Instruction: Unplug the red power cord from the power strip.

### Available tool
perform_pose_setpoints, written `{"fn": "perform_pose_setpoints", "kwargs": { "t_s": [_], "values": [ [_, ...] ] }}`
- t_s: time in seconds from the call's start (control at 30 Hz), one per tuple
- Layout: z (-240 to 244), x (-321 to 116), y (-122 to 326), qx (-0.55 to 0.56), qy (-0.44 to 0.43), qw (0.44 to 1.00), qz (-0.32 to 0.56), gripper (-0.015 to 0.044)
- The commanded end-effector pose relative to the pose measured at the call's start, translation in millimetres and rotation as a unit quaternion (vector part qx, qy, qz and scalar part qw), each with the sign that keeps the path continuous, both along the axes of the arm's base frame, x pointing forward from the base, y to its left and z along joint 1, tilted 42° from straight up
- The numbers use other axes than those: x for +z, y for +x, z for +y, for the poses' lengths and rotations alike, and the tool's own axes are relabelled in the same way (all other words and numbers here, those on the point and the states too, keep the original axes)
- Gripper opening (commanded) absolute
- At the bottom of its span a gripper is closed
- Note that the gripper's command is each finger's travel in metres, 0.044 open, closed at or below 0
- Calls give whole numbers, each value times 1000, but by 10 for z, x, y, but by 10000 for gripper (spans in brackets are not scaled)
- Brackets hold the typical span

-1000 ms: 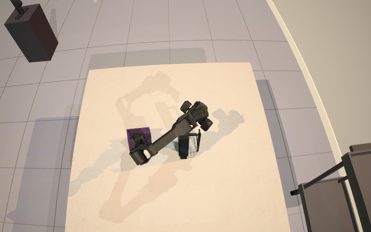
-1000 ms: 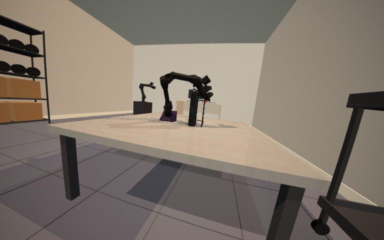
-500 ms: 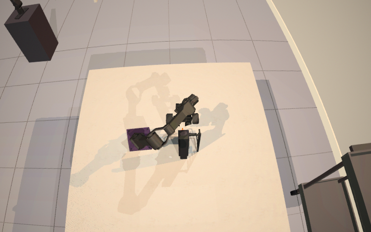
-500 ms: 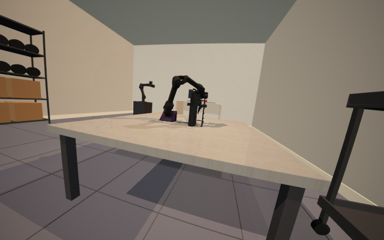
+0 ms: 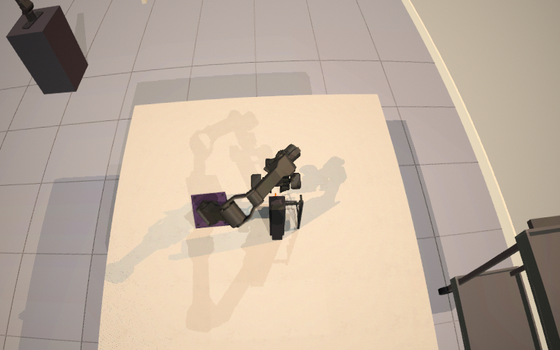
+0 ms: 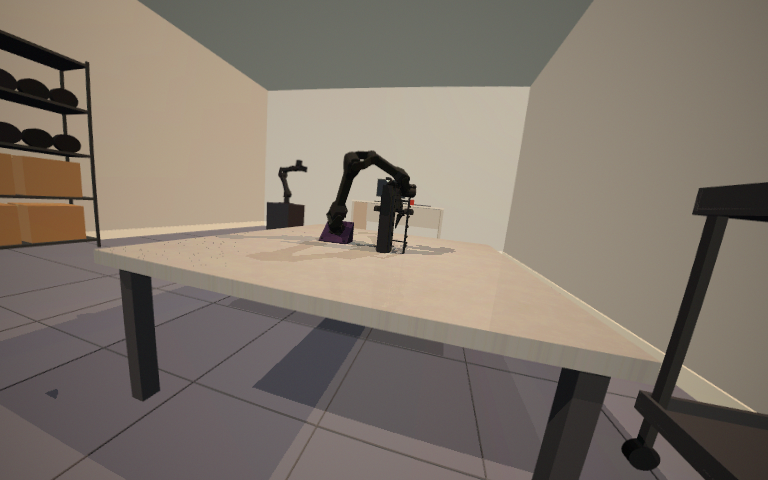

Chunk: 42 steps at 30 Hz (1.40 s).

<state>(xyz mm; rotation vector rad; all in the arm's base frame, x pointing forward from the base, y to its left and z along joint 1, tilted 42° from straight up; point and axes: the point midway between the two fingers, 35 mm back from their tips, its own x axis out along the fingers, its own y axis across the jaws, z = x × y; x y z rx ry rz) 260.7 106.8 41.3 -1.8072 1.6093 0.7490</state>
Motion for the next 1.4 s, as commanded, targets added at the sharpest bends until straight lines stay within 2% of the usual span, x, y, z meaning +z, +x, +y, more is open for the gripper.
{"fn": "perform_pose_setpoints", "kwargs": {
  "t_s": [0.0,0.5,0.97,1.1,1.37],
  "values": [
    [-50,66,-1,2,1,1000,-2,160],
    [-225,215,0,2,0,1000,-2,160],
    [-306,127,13,2,0,1000,-2,160],
    [-283,136,18,0,0,1000,-2,55],
    [-283,136,18,0,0,1000,-2,2]
  ]
}}
